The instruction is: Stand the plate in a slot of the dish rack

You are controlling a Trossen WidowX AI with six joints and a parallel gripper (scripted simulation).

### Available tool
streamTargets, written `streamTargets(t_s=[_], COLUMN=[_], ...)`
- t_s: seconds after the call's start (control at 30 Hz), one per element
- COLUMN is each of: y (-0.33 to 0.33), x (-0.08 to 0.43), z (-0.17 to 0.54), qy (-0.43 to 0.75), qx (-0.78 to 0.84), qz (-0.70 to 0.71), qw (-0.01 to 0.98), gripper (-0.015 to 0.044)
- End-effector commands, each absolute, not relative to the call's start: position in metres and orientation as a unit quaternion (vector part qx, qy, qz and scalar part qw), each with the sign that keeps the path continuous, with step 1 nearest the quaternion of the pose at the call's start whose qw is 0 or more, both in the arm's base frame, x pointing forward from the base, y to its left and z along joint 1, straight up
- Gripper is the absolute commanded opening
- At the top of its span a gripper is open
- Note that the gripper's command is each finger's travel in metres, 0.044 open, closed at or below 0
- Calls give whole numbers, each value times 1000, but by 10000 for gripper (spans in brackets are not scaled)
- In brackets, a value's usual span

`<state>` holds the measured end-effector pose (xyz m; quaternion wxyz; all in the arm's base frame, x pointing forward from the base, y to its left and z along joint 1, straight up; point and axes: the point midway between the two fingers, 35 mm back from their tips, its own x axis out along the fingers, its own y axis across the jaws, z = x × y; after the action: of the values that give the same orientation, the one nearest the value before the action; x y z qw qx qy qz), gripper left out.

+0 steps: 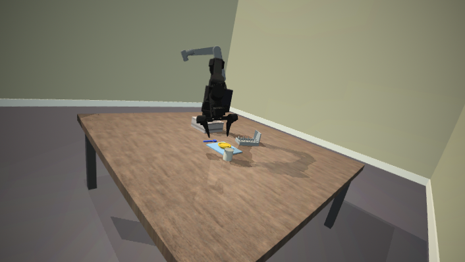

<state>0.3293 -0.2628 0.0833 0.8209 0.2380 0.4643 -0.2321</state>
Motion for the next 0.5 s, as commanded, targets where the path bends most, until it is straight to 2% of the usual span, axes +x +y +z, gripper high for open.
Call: streamTargets(t_s=[0.0, 0.47], y=[-237, -160], x=[326, 304], z=[74, 50], qy=[510, 645], qx=[207, 86], qz=[-204, -91], qw=[810, 754], gripper=[400, 400])
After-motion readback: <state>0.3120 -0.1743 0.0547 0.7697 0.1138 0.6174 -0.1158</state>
